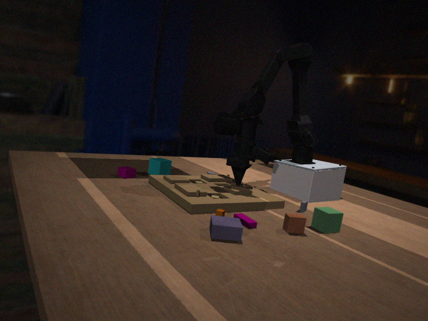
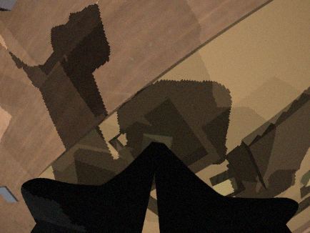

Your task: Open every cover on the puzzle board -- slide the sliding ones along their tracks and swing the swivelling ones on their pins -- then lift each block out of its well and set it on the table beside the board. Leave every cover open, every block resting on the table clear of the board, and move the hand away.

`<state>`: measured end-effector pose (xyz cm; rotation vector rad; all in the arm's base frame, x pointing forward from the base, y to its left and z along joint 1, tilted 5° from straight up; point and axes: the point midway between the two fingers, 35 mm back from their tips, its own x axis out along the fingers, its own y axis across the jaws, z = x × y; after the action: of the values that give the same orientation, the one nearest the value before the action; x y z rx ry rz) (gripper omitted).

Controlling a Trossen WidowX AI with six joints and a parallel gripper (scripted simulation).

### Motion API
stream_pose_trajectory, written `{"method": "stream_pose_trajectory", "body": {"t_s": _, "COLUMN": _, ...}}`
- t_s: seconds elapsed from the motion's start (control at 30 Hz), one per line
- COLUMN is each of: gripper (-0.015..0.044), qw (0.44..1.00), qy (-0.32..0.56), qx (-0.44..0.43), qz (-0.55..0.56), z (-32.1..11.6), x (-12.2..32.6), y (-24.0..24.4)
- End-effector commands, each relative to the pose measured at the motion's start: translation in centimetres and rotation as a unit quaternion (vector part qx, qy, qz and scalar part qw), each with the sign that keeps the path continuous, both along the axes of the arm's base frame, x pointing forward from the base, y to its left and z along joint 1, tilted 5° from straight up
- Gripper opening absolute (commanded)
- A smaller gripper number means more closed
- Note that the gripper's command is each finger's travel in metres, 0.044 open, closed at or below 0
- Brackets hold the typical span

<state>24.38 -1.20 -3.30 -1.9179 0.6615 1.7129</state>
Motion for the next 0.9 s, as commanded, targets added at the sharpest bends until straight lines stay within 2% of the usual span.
{"method": "stream_pose_trajectory", "body": {"t_s": 0.0, "gripper": 0.0, "qw": 1.0, "qy": -0.001, "qx": 0.004, "qz": 0.001, "z": -0.08, "x": 0.03, "y": 0.23}}
{"method": "stream_pose_trajectory", "body": {"t_s": 0.87, "gripper": 0.0, "qw": 1.0, "qy": 0.0, "qx": 0.0, "qz": 0.001, "z": 0.2, "x": 0.01, "y": 0.01}}
